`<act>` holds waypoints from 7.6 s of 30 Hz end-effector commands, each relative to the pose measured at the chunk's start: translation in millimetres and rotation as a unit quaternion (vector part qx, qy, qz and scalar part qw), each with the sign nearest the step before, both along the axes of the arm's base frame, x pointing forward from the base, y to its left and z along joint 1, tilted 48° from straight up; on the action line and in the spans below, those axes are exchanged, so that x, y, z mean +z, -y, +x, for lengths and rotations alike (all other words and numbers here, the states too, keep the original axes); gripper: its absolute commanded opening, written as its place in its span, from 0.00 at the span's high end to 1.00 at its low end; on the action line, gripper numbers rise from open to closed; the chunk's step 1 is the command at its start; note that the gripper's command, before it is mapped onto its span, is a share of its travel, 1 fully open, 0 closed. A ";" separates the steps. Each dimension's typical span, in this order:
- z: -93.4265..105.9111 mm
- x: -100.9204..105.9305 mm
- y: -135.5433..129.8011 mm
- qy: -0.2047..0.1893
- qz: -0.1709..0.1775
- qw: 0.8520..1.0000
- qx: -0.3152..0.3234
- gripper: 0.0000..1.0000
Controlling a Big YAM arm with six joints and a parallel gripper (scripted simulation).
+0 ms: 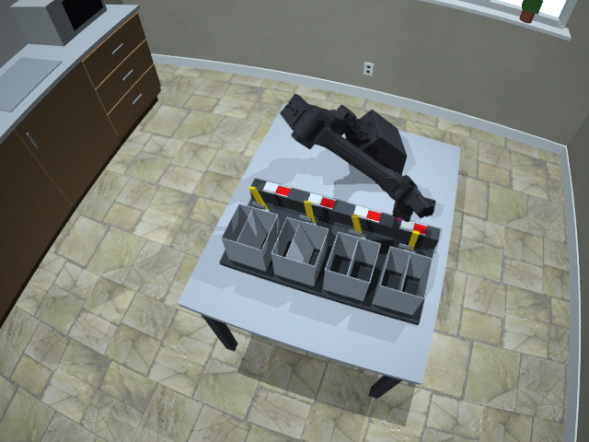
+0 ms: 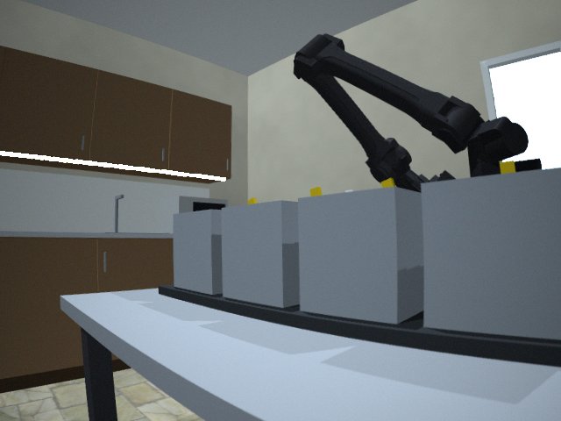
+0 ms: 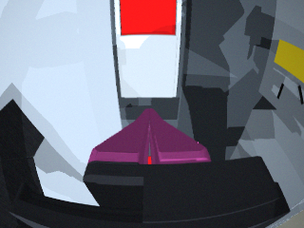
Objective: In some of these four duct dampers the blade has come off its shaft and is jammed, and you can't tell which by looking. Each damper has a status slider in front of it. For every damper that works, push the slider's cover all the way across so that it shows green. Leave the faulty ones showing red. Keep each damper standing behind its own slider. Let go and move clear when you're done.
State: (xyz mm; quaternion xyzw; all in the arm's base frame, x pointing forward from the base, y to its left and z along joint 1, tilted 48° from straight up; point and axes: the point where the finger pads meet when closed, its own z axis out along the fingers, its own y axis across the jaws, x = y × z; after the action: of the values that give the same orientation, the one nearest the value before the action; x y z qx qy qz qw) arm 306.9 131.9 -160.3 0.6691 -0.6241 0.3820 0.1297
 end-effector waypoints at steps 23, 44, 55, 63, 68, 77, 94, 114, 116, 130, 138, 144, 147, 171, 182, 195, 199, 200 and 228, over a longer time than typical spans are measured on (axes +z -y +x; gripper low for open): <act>2.1 -3.0 8.9 -0.004 -0.005 1.000 -0.005 1.00; 4.0 3.0 7.8 0.002 0.000 1.000 -0.005 1.00; 2.1 0.7 10.0 -0.002 -0.003 1.000 -0.006 1.00; 2.1 0.7 10.0 -0.002 -0.003 1.000 -0.006 1.00; 2.1 0.7 10.0 -0.002 -0.003 1.000 -0.006 1.00; 2.1 0.7 10.0 -0.002 -0.003 1.000 -0.006 1.00; 0.2 -2.8 12.9 -0.005 -0.006 1.000 -0.005 1.00; 4.6 -9.9 18.0 -0.004 -0.005 1.000 -0.005 1.00; 5.2 -9.2 18.1 -0.003 -0.004 1.000 -0.005 1.00; 4.1 -10.2 19.4 -0.005 -0.006 1.000 -0.005 1.00; 4.2 -10.5 19.3 -0.005 -0.006 1.000 -0.005 1.00; 5.4 -10.5 18.0 -0.005 -0.006 1.000 -0.006 1.00; 5.9 -10.7 17.4 -0.004 -0.005 1.000 -0.006 1.00; 11.2 -12.7 8.1 0.003 0.000 1.000 -0.012 1.00; 7.6 -15.2 -4.1 0.003 0.001 1.000 0.003 1.00; 7.3 -20.0 -10.7 0.003 0.002 1.000 0.005 1.00; 7.4 -20.8 -11.6 0.003 0.002 1.000 0.005 1.00; 8.1 -21.3 -11.6 0.004 0.003 1.000 0.004 1.00; 8.3 -32.1 -24.1 0.003 0.003 1.000 0.005 1.00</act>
State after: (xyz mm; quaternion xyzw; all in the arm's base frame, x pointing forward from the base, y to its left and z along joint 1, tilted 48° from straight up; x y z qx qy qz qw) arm 313.0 139.4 -185.7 0.6689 -0.6216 0.3846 0.1348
